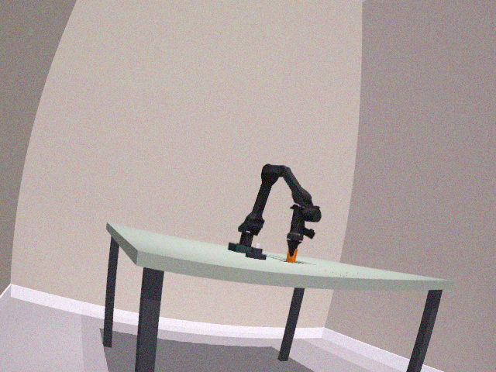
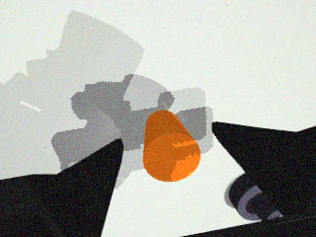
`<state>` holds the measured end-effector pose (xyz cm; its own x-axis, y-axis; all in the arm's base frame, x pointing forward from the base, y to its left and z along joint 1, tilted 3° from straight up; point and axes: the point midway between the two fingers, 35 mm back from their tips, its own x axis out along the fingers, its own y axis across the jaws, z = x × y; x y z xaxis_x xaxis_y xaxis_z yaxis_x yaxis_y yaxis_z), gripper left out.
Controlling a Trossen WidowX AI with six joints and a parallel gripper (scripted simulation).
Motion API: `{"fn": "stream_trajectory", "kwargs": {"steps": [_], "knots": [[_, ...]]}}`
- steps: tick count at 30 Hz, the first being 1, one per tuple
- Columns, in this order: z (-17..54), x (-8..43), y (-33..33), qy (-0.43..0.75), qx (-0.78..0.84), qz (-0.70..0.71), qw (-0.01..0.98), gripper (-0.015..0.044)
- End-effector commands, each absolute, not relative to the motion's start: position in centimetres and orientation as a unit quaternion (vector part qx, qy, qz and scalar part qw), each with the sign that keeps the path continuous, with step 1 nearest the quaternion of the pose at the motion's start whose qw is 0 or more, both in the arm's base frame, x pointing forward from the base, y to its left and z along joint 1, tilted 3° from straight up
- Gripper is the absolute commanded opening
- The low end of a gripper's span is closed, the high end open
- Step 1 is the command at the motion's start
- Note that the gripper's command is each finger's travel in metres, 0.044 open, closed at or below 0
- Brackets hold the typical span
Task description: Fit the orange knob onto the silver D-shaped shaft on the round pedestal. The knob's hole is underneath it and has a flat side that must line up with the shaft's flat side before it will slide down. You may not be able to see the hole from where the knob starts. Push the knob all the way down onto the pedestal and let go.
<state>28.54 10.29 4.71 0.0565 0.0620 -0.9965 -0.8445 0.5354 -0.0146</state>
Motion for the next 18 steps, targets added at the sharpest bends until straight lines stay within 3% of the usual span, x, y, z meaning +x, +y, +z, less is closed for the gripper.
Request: {"fn": "stream_trajectory", "kwargs": {"steps": [1,8,18], "knots": [[3.86,28.43,10.35,0.593,-0.329,0.351,0.646,0.0440],[3.01,28.38,10.37,0.593,-0.329,0.351,0.646,0.0440],[3.01,28.38,10.37,0.593,-0.329,0.351,0.646,0.0177]]}}
